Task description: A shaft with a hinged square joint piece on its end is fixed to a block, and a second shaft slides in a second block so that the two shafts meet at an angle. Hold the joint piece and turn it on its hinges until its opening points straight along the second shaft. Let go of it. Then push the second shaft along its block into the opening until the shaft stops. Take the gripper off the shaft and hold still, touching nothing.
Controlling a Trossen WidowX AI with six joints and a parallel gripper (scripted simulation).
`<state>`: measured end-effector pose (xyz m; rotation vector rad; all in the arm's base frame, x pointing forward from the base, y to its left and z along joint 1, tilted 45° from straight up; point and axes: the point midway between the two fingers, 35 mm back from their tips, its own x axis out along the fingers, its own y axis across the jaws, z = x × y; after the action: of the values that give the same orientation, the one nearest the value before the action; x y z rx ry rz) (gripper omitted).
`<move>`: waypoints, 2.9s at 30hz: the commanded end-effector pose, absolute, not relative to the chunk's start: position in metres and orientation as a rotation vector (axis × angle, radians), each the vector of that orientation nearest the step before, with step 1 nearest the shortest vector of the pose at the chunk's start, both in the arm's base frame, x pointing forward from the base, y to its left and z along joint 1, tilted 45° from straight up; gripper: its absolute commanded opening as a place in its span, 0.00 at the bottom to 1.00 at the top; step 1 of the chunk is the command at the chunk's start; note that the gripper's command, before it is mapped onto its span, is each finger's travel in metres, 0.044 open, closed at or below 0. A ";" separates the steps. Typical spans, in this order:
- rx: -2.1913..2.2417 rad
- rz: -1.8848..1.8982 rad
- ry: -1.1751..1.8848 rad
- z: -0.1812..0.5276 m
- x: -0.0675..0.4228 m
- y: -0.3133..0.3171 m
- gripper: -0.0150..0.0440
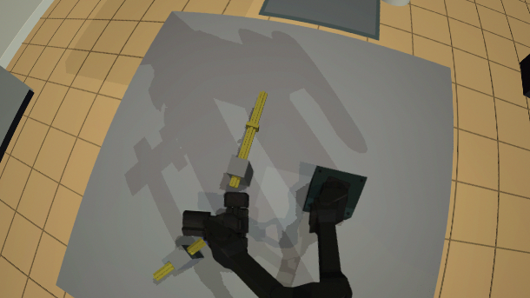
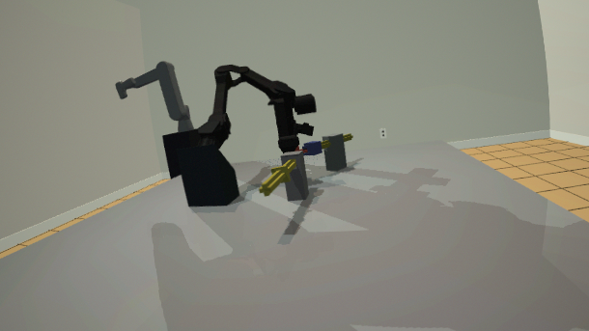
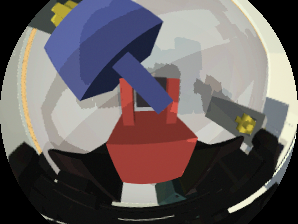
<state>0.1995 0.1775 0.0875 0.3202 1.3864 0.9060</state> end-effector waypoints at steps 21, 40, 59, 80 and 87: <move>0.324 0.903 1.389 0.087 0.199 0.178 0.56; 0.324 0.903 1.389 0.087 0.199 0.178 0.56; 0.310 0.915 1.380 0.087 0.200 0.177 0.25; 0.017 1.159 1.174 0.075 0.210 0.166 0.25; -0.078 1.231 1.100 0.072 0.214 0.164 0.25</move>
<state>0.2118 0.1652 0.0738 -0.0257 1.1408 1.1918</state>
